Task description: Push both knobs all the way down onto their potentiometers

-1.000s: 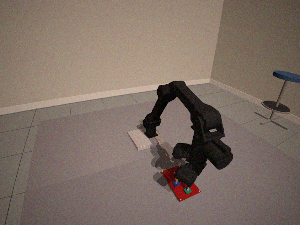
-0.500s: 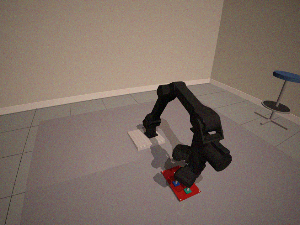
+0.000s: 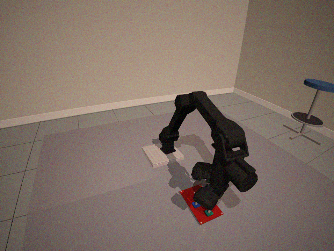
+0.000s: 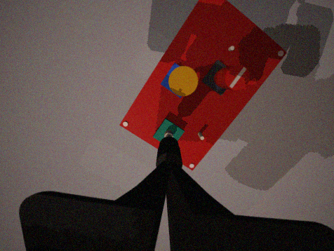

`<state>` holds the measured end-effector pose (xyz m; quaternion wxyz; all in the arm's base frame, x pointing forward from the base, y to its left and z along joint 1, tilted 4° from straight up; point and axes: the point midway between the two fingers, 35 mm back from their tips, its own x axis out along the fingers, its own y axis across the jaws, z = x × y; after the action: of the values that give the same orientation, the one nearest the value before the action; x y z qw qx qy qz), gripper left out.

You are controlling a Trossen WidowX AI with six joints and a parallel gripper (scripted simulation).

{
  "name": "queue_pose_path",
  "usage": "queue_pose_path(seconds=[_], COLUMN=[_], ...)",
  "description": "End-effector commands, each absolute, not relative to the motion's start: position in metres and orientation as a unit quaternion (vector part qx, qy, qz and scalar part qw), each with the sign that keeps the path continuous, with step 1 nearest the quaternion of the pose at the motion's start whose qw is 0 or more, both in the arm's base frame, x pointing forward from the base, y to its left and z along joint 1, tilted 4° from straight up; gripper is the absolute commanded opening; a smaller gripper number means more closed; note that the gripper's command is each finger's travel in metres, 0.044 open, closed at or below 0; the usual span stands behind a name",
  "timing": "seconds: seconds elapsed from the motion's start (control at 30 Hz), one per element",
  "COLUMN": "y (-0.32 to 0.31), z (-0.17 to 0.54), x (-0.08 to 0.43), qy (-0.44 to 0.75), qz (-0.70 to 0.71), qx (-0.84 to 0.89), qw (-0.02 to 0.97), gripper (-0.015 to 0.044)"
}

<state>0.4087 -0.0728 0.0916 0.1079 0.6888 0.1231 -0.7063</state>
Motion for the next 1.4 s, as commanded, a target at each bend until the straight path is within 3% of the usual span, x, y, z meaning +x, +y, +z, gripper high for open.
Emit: queue_pose_path(seconds=[0.0, 1.37], y=[-0.0726, -0.0725], z=[0.0894, 0.0812], x=[0.4078, 0.4075], qy=[0.121, 0.121], qz=[-0.708, -0.708], qx=[0.688, 0.688], qw=[0.106, 0.106], gripper=[0.0000, 0.0000])
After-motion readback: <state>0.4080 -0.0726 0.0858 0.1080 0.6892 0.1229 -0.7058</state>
